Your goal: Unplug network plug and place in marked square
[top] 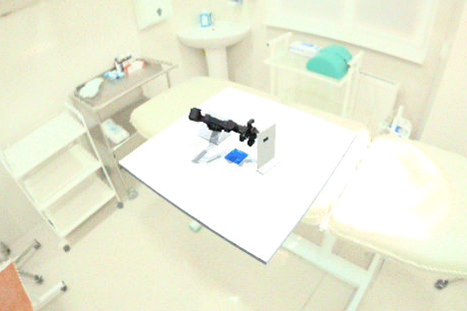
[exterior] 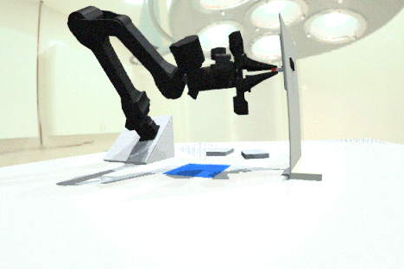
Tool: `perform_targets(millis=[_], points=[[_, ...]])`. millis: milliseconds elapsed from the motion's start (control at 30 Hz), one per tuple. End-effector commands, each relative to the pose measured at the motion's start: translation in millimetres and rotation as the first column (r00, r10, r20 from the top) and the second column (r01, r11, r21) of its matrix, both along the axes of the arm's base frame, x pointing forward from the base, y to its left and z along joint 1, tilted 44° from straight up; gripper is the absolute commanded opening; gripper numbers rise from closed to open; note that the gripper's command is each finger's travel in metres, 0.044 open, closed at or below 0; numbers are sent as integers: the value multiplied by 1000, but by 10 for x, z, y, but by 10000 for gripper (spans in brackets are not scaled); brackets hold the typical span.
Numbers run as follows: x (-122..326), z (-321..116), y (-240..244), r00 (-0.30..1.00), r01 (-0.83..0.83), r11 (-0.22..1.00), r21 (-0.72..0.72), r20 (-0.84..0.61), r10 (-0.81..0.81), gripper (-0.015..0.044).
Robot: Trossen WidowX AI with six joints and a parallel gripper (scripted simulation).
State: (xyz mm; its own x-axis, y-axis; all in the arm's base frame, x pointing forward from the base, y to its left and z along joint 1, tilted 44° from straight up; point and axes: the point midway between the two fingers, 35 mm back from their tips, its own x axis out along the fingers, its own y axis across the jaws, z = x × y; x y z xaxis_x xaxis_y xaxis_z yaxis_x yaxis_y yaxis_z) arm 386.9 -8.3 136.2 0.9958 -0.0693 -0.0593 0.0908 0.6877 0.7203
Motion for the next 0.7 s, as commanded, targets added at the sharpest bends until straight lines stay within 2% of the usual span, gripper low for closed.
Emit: perform_targets(millis=[0,667], points=[[-27,-4,8,1000,2,1000,-1,0,-2,0],[-146,-27,46,1000,2,1000,-1,-1,-2,0]])
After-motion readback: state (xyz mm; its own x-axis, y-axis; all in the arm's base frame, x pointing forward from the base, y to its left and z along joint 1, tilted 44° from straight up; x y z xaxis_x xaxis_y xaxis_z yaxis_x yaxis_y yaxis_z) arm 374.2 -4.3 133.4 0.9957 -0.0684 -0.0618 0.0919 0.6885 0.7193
